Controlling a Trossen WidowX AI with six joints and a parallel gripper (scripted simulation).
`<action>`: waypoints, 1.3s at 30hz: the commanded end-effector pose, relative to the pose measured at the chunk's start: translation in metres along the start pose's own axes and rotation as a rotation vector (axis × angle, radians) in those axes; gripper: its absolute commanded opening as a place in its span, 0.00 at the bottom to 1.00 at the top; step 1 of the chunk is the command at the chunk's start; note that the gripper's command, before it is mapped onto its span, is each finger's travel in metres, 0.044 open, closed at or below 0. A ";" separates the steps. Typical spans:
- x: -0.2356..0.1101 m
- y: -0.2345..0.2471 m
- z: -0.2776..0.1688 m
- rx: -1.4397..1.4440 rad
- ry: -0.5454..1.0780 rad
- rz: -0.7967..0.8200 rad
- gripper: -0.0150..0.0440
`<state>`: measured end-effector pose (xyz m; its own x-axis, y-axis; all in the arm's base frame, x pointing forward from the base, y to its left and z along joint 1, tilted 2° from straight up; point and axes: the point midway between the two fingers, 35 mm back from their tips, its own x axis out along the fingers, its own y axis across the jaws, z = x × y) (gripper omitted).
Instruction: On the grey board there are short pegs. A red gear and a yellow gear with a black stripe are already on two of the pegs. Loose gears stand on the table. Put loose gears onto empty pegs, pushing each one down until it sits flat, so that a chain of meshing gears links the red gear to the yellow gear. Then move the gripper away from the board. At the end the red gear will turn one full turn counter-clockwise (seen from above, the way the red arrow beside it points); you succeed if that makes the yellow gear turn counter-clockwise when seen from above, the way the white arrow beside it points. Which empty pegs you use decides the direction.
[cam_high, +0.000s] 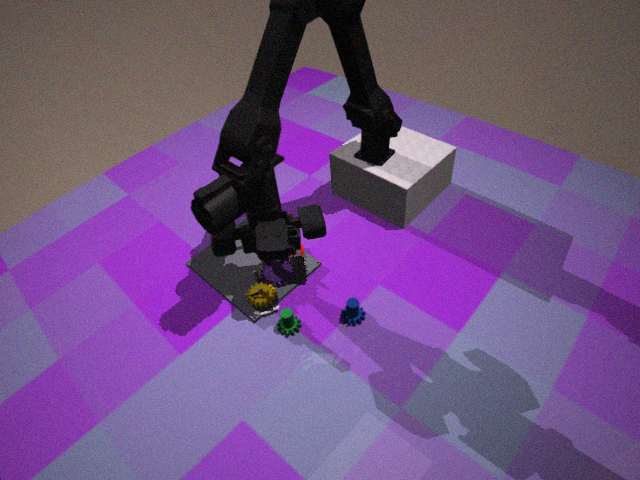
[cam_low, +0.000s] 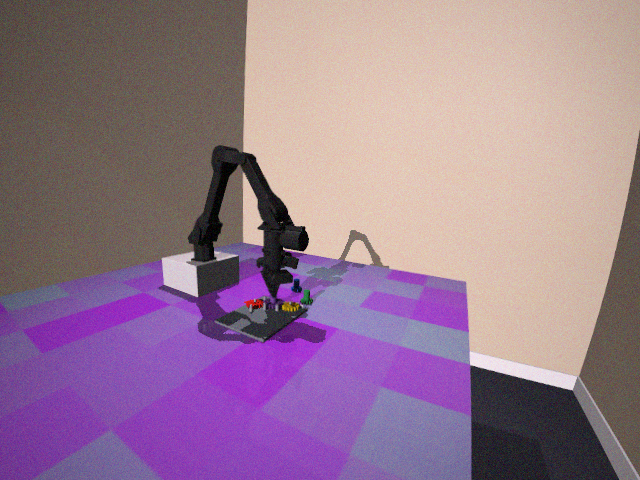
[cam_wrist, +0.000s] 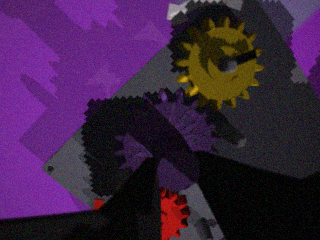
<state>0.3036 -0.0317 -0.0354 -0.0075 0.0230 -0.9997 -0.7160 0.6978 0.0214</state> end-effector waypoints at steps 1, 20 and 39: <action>0.001 -0.001 0.000 0.014 0.000 -0.002 0.30; -0.049 0.000 0.002 0.141 0.000 -0.003 0.49; -0.093 0.003 -0.001 0.131 -0.004 -0.004 1.00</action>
<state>0.3019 -0.0318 0.0564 -0.0008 0.0220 -0.9998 -0.6158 0.7877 0.0178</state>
